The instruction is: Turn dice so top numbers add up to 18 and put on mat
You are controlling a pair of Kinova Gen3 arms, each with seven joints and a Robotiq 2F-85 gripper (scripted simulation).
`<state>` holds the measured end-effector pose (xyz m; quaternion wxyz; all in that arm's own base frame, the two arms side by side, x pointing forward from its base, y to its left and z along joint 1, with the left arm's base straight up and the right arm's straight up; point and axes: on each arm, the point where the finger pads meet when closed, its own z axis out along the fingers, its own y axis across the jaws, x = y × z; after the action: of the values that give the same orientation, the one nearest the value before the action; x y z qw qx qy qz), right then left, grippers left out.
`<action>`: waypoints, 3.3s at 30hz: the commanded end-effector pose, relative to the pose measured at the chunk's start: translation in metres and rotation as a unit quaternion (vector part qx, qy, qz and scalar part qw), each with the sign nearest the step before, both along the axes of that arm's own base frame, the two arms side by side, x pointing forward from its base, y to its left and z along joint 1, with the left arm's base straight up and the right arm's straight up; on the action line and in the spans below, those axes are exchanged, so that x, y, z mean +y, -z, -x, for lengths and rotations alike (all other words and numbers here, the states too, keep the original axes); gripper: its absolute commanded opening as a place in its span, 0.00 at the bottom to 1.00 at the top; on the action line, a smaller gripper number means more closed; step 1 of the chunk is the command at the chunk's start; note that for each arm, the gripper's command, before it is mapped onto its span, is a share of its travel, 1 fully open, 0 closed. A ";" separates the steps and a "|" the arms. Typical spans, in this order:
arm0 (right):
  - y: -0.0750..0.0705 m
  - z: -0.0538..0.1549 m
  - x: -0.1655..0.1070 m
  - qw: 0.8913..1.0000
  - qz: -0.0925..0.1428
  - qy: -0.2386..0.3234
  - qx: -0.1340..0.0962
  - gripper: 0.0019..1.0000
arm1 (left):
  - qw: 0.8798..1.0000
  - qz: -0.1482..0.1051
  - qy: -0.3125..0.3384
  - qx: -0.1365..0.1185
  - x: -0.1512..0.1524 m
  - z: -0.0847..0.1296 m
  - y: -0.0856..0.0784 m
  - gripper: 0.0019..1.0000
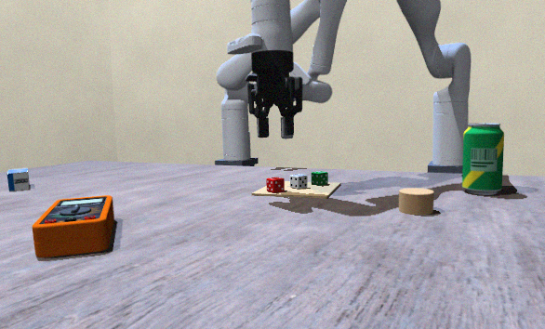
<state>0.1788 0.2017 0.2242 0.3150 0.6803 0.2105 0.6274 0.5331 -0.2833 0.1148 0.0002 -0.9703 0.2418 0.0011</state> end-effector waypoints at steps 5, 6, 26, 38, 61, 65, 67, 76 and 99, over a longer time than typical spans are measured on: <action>0.000 0.000 0.000 1.000 0.000 0.000 0.000 1.00 | 1.000 0.000 0.000 -0.001 0.000 0.000 -0.001 1.00; 0.000 0.000 0.000 1.000 0.000 0.000 0.000 1.00 | 1.000 0.000 0.000 -0.001 0.000 0.000 -0.001 1.00; 0.000 0.000 0.000 1.000 0.000 0.000 0.000 1.00 | 1.000 0.000 0.000 -0.001 0.000 0.000 -0.029 1.00; 0.000 0.000 0.000 1.000 0.000 0.000 0.000 1.00 | 1.000 0.000 0.000 -0.001 0.000 0.000 -0.076 1.00; 0.000 0.000 0.000 1.000 0.000 0.000 0.000 1.00 | 1.000 0.000 0.000 -0.001 0.000 0.000 -0.085 1.00; 0.000 0.000 0.000 1.000 0.000 0.000 0.000 1.00 | 1.000 0.000 0.000 -0.001 0.000 0.000 -0.085 1.00; 0.000 0.000 0.000 1.000 0.000 0.000 0.000 1.00 | 1.000 0.000 0.000 -0.001 0.000 0.000 -0.085 1.00; 0.000 0.000 0.000 1.000 0.000 0.000 0.000 1.00 | 1.000 0.000 0.000 -0.001 0.000 0.000 -0.085 1.00; 0.000 0.000 0.000 1.000 0.000 0.000 0.000 1.00 | 1.000 0.000 0.000 -0.001 0.000 0.000 -0.085 1.00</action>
<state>0.1788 0.2017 0.2242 0.3150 0.6803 0.2105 0.6274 0.5332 -0.2833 0.1988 0.0002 -0.9703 0.2418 0.0011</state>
